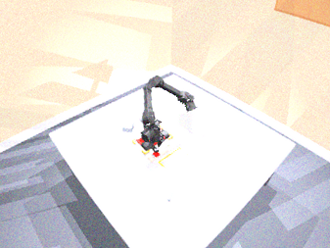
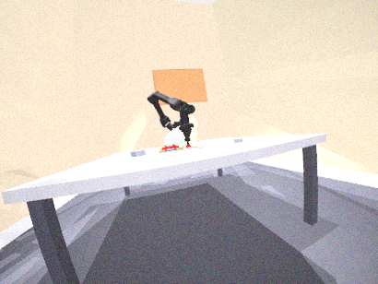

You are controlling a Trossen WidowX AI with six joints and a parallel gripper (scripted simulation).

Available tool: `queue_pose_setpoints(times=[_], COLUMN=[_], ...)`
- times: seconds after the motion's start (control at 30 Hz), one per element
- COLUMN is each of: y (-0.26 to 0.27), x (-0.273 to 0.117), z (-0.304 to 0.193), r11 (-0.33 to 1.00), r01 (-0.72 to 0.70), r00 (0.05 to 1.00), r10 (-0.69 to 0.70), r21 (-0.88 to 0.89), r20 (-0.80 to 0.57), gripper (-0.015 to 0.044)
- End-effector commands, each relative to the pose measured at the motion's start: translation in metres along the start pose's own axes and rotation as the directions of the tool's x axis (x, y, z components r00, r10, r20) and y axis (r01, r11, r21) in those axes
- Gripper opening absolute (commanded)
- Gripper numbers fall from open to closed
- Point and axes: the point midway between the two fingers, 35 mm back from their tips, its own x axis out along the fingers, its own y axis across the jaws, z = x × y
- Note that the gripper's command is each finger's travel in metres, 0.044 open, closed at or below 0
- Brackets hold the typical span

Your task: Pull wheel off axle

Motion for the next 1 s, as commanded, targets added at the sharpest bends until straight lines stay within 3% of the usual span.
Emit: queue_pose_setpoints(times=[0.0, 0.97], y=[-0.0001, -0.0001], x=[-0.0034, -0.0130], z=[-0.0003, -0.0004], r11=[1.000, 1.000], r01=[-0.001, -0.004], r00=[1.000, 1.000], r10=[0.001, 0.004], r21=[-0.001, -0.001], r20=[-0.001, -0.001], gripper=[0.0000, 0.0000])
